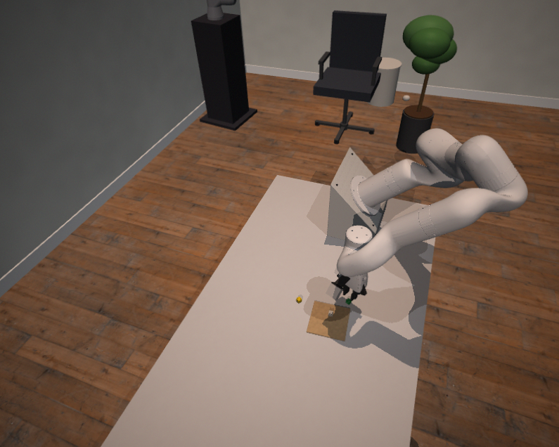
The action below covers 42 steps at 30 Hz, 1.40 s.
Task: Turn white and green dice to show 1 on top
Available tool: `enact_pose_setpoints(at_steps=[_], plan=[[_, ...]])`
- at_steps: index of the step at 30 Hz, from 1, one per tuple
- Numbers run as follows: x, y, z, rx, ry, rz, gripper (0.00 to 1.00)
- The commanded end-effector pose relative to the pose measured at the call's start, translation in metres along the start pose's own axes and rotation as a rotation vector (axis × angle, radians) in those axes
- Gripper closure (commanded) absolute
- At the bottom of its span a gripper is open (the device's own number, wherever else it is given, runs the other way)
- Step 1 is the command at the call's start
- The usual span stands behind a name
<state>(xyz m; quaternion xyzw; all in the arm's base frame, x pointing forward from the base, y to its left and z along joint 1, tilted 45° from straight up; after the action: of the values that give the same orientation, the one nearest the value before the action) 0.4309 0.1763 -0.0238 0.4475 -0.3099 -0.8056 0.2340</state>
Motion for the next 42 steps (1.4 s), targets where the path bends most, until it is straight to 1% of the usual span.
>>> enact_pose_setpoints(at_steps=[1,9,17,42], plan=[[0.000,-0.008,-0.001,0.001,0.000,-0.001,0.69],[0.000,-0.017,-0.001,0.001,0.000,-0.001,0.69],[0.001,-0.021,-0.001,0.001,0.000,-0.001,0.69],[0.001,-0.022,-0.001,0.001,0.000,-0.001,0.69]])
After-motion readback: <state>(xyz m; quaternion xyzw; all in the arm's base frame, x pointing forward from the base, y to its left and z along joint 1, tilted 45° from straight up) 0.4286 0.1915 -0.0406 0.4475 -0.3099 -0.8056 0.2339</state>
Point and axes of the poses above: the point where the finger pads meet when closed, its own y axis back along the fingers, its own x axis across the jaws, z = x × y, the point moved 1 cm from there along y, back along the fingers, and after that the axes turned 12 degrees about -y, right-handed, at the moved point
